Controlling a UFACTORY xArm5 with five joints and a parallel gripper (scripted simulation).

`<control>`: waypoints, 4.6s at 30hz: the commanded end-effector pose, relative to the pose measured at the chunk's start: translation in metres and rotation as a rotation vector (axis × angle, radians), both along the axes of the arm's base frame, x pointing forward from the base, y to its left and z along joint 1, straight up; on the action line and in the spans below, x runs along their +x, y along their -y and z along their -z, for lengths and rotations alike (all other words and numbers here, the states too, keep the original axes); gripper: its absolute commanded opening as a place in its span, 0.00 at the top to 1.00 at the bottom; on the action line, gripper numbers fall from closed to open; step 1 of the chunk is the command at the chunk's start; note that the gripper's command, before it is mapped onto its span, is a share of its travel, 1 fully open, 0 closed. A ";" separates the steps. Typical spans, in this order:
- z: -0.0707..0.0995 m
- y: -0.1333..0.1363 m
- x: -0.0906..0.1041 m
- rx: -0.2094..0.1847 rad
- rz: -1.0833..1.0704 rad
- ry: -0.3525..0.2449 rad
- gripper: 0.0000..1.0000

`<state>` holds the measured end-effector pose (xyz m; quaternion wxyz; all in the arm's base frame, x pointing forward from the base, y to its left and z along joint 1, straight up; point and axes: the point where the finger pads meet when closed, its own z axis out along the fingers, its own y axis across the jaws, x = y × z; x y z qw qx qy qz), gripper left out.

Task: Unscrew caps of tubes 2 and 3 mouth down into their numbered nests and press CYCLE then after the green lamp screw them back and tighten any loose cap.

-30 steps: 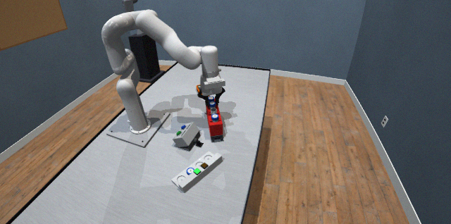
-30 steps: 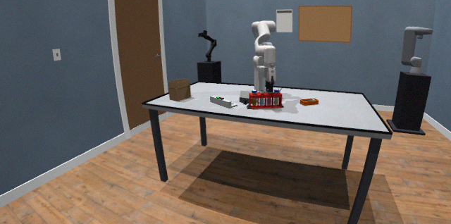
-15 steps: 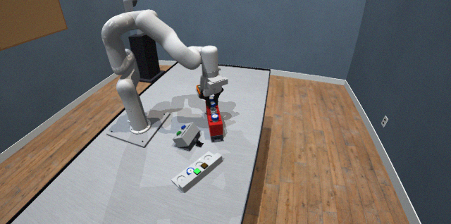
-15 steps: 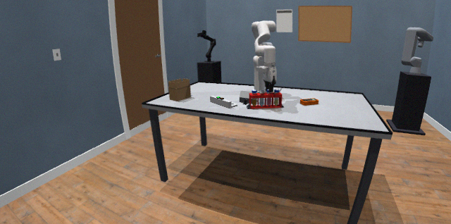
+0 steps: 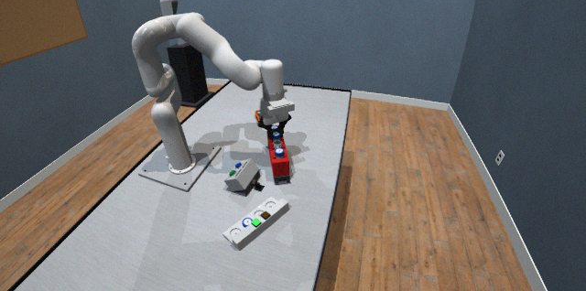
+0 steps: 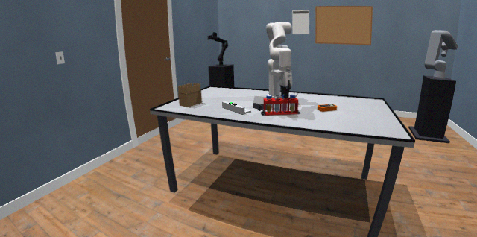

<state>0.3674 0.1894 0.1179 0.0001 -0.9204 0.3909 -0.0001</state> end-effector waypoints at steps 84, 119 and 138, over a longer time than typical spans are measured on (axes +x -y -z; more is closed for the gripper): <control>-0.001 -0.001 0.001 0.001 -0.506 0.004 1.00; 0.000 -0.001 0.001 0.003 0.743 0.002 1.00; 0.000 -0.001 0.001 0.004 1.064 0.002 0.54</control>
